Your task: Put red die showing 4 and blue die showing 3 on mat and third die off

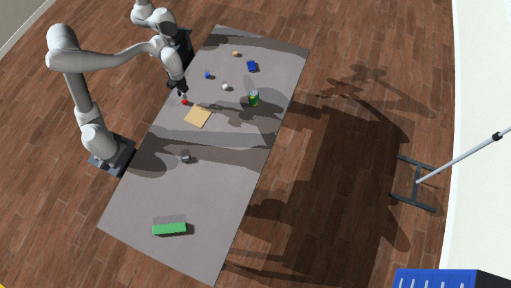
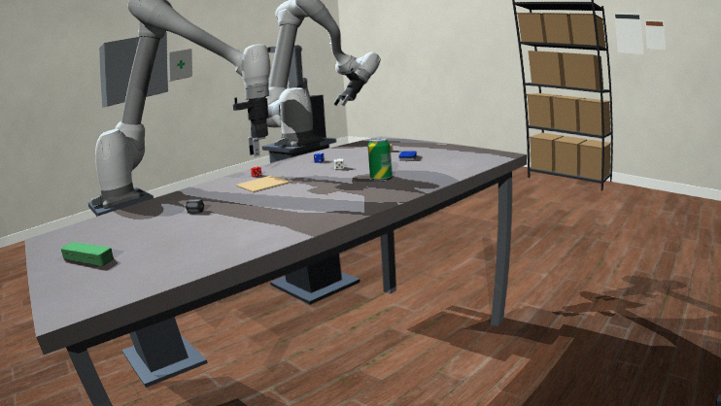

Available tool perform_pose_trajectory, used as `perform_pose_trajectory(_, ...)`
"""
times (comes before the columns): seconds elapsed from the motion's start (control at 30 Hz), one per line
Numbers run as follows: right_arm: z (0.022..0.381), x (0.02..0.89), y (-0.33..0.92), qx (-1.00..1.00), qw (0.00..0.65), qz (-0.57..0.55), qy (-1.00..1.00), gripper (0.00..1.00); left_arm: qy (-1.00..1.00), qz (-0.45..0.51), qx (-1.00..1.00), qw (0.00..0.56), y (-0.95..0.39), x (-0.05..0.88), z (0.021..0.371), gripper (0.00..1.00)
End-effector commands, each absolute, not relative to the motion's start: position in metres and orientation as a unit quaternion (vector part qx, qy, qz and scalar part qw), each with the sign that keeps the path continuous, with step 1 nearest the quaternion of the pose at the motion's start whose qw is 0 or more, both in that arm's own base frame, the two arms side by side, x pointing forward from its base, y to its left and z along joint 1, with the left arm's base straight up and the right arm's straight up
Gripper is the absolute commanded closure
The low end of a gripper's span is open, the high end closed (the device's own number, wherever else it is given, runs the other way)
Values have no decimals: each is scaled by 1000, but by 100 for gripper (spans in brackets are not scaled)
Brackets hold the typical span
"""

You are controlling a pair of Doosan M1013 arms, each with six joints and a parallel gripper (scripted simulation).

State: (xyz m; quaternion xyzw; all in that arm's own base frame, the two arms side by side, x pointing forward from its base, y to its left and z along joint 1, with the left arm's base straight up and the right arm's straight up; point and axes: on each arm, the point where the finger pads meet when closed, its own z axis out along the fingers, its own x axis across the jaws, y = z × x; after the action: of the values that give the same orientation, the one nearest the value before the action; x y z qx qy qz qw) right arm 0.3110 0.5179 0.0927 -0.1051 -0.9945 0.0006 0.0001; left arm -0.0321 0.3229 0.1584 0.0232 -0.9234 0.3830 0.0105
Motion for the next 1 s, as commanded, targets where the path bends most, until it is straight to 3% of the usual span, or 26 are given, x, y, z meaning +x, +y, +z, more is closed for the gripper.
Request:
perform_pose_trajectory(0.0,89,311,518,-105,0,0,-994,13,-924,383,23,11,323,-32,159,0)
perform_pose_trajectory(0.97,57,311,518,-105,0,0,-994,13,-924,383,23,11,323,-32,159,0)
